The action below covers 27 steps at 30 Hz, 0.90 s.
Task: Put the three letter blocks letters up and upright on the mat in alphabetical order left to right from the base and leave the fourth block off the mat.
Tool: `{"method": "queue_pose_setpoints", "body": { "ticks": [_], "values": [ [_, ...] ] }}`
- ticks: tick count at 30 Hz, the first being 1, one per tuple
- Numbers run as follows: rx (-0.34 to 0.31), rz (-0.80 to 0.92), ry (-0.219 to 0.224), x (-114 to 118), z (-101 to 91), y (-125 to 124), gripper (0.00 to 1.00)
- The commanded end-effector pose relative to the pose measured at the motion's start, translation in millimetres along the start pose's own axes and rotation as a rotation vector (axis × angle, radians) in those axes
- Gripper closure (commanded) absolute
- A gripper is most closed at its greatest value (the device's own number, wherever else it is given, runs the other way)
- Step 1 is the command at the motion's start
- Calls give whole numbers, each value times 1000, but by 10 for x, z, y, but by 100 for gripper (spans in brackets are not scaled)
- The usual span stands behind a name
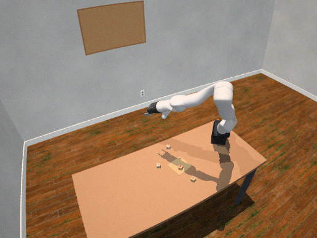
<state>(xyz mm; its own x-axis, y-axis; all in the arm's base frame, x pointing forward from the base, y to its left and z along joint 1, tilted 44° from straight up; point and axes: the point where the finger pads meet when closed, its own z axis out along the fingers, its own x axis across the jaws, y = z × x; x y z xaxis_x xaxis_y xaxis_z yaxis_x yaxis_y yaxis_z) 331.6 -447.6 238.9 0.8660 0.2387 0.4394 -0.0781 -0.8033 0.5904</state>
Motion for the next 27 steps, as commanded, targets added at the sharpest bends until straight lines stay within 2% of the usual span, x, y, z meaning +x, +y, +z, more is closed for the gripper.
{"method": "queue_pose_setpoints", "body": {
  "ticks": [1,22,23,27],
  "values": [
    [65,-35,42,222,15,-340,0],
    [65,-35,42,222,15,-340,0],
    [121,-65,85,445,0,-656,0],
    [121,-65,85,445,0,-656,0]
  ]
}}
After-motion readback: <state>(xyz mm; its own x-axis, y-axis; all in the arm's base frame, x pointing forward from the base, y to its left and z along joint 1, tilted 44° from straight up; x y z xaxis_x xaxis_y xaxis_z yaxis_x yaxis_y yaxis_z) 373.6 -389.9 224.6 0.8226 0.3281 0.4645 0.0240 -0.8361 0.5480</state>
